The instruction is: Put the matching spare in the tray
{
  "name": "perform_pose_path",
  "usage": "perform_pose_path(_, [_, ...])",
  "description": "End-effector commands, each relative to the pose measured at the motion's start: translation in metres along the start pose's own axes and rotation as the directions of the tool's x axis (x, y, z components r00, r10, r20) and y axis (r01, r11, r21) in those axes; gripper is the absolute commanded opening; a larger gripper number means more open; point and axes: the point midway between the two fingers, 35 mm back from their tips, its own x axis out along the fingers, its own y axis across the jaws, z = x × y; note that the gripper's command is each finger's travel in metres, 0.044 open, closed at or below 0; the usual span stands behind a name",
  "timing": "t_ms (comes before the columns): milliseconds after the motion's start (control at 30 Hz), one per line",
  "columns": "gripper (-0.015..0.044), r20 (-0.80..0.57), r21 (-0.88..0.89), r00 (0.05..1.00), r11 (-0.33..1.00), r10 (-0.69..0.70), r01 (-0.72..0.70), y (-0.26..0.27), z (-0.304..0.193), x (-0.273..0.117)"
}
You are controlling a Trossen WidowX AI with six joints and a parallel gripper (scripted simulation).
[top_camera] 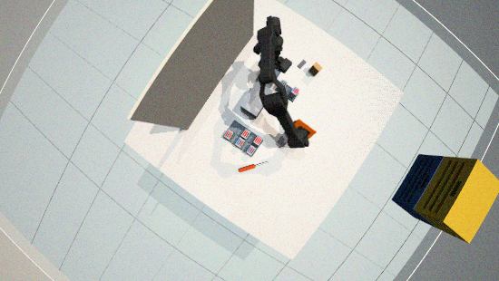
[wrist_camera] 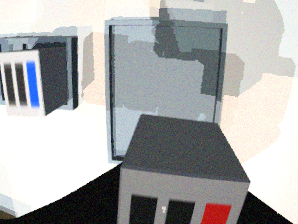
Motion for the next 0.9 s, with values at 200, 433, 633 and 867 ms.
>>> perform_pose_path(200, [0.0000,0.004,0.004,1.000,1.000,-0.002,0.002,0.000,0.000,0.009])
perform_pose_path(433, [0.0000,0.004,0.004,1.000,1.000,-0.002,0.002,0.000,0.000,0.015])
perform_pose_path(633, [0.0000,0.004,0.004,1.000,1.000,-0.002,0.002,0.000,0.000,0.019])
perform_pose_path(867, [0.0000,0.004,0.004,1.000,1.000,-0.002,0.002,0.000,0.000,0.025])
